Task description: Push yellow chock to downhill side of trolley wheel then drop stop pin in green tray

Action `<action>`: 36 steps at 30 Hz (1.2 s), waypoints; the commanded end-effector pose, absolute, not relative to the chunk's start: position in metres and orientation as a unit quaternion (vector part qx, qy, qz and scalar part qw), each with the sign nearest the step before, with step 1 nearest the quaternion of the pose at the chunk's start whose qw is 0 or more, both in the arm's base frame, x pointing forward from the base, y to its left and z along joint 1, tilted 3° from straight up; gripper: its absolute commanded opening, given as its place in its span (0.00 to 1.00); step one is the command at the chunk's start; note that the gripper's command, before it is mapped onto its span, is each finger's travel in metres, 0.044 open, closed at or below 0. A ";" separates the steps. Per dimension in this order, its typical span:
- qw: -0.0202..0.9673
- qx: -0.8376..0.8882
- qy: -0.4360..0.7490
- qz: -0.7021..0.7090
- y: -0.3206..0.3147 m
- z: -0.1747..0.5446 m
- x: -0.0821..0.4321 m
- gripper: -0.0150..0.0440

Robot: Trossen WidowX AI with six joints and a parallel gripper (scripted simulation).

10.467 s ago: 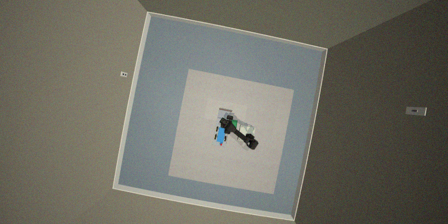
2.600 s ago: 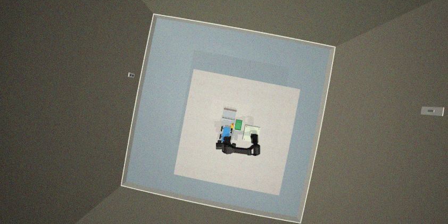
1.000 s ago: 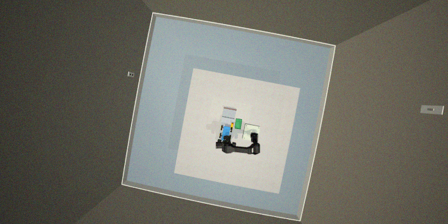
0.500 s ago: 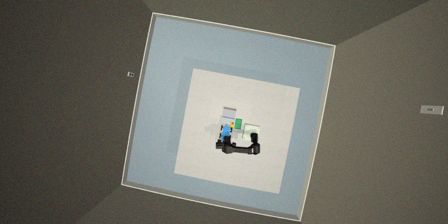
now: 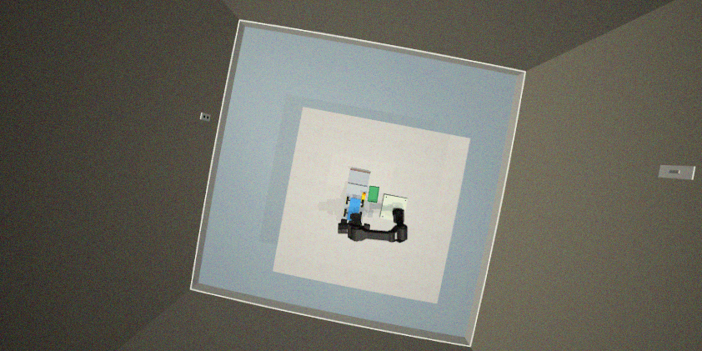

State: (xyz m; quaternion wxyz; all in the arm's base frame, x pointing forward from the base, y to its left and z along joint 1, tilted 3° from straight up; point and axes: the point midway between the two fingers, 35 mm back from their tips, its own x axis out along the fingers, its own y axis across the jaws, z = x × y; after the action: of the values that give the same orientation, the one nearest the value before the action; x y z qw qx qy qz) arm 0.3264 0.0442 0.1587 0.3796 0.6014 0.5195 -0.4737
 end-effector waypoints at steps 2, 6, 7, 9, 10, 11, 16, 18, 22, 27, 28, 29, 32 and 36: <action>0.383 0.604 0.520 -0.468 0.045 0.164 0.328 0.25; 0.383 0.604 0.520 -0.468 0.046 0.166 0.328 0.25; 0.383 0.604 0.520 -0.468 0.046 0.166 0.328 0.25; 0.383 0.604 0.520 -0.468 0.046 0.167 0.328 0.25; 0.383 0.604 0.520 -0.468 0.047 0.167 0.328 0.25; 0.383 0.604 0.520 -0.468 0.049 0.166 0.328 0.25; 0.383 0.604 0.520 -0.467 0.057 0.166 0.329 0.25; 0.383 0.604 0.520 -0.467 0.060 0.167 0.330 0.25; 0.382 0.604 0.520 -0.467 0.065 0.168 0.330 0.25; 0.382 0.604 0.520 -0.467 0.072 0.170 0.332 0.25; 0.382 0.604 0.520 -0.467 0.073 0.170 0.333 0.25; 0.382 0.604 0.520 -0.467 0.075 0.170 0.333 0.25; 0.382 0.604 0.520 -0.467 0.075 0.170 0.329 0.25; 0.382 0.604 0.520 -0.467 0.076 0.169 0.316 0.25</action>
State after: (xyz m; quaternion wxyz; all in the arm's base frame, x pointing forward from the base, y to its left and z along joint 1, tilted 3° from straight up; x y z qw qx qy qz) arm 0.3263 0.0737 0.1666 0.3820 0.6010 0.5216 -0.4699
